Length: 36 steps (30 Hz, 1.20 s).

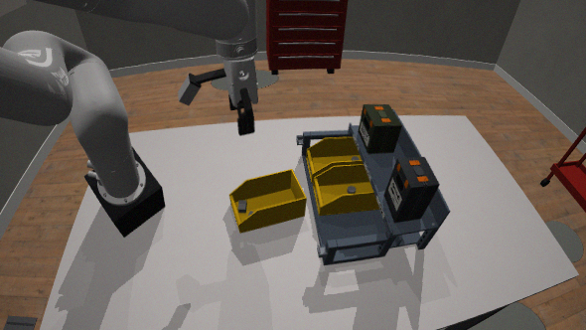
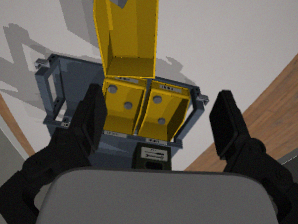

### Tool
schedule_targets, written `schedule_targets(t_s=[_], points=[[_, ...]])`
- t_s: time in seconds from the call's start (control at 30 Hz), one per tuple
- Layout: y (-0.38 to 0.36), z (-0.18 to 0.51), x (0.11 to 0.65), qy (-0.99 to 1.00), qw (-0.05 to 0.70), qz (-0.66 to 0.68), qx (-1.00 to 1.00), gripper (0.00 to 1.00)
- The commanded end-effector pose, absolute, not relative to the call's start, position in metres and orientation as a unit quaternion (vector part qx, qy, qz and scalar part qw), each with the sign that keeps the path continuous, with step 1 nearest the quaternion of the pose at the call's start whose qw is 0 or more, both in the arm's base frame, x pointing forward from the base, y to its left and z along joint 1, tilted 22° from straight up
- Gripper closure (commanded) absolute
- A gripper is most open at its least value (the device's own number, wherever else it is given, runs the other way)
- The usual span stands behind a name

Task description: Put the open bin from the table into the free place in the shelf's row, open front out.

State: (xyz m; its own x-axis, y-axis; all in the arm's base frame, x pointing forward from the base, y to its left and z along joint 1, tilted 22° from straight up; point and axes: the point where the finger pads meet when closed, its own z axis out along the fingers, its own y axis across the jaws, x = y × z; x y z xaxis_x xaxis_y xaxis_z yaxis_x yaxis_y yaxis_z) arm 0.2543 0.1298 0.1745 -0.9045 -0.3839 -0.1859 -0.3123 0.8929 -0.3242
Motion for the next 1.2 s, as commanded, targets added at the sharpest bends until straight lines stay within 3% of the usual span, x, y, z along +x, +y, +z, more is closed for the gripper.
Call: schedule_targets(t_s=[0.0,1.17], points=[[0.1306,0.1757,0.2554,0.965,0.125,-0.144,-0.181,0.00],[0.1301,0.1780,0.2627,0.965,0.125,-0.144,-0.181,0.00]])
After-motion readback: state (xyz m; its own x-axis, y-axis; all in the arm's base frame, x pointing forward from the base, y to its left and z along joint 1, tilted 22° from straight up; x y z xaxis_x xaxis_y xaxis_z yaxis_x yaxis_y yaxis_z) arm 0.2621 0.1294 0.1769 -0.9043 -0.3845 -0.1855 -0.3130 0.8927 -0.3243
